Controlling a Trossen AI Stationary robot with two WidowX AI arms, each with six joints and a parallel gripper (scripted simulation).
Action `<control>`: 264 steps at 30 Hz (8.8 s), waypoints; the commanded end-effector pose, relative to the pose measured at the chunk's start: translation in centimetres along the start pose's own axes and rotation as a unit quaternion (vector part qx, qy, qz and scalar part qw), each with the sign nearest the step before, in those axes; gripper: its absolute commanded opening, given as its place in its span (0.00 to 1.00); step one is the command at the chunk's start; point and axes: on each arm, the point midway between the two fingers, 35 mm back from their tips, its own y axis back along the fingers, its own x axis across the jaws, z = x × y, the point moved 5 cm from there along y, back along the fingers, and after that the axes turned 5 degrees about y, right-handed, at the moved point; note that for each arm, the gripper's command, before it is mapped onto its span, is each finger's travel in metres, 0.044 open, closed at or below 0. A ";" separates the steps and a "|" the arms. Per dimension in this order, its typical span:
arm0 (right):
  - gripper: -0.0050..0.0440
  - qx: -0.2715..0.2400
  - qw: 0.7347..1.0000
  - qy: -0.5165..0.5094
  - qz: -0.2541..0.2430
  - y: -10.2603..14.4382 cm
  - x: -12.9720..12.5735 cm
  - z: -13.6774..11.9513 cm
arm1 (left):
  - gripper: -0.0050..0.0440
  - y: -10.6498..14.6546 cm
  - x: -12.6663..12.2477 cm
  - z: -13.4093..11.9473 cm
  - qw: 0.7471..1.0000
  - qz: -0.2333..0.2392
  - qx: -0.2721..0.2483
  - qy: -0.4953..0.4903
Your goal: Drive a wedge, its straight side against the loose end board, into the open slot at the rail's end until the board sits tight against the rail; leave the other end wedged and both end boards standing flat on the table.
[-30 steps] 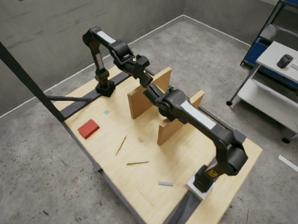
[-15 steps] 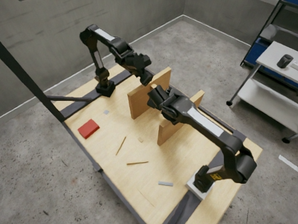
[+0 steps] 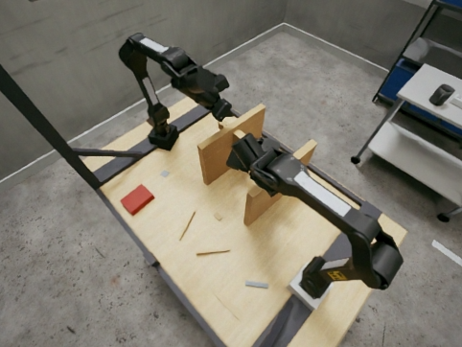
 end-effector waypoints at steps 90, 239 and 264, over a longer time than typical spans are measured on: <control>0.47 -0.339 0.793 0.301 0.408 7.3 0.0 -2.4 | 0.31 -8.1 -6.5 -34.1 0.880 0.284 0.258 0.280; 0.47 -0.339 0.793 0.301 0.408 7.3 0.0 -2.4 | 0.12 -9.9 -7.0 -27.2 0.836 0.013 0.378 -0.396; 0.47 -0.339 0.793 0.301 0.408 7.3 0.0 -2.4 | 0.12 -11.7 -6.4 -24.8 0.626 -0.132 0.353 -0.683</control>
